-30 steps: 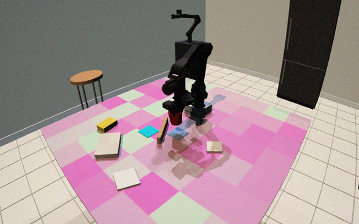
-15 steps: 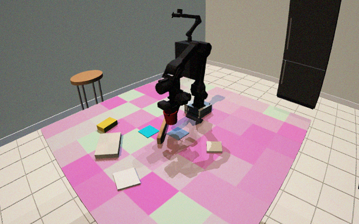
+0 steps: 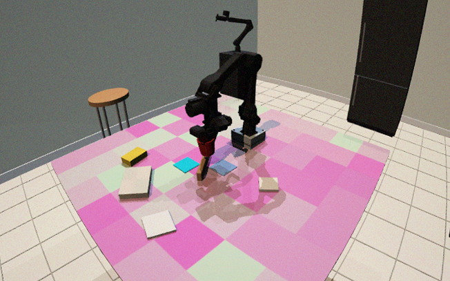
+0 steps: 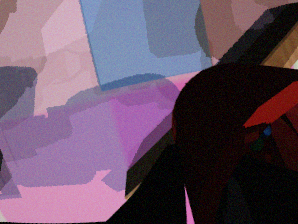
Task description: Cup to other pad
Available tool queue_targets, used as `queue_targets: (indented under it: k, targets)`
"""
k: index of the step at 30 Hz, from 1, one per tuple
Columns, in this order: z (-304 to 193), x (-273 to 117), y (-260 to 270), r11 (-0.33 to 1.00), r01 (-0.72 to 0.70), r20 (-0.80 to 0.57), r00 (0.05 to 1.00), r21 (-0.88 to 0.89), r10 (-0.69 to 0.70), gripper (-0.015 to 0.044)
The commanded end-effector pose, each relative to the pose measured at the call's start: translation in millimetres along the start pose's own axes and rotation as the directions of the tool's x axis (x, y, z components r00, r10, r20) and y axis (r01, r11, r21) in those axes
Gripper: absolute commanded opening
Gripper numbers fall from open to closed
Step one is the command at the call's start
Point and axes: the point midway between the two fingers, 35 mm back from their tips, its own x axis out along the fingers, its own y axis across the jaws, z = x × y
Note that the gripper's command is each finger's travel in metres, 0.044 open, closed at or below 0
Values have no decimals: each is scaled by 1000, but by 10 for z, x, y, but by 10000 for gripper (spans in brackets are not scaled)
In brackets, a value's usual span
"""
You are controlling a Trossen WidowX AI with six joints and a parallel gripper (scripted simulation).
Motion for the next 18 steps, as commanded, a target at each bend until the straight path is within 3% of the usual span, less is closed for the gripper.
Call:
queue_targets:
  k: [1,18]
  targets:
    - [-71,-14,-82,1000,6,-2,1000,-4,-6,0]
    - [-378,-39,-357,1000,9,-5,1000,-4,-9,0]
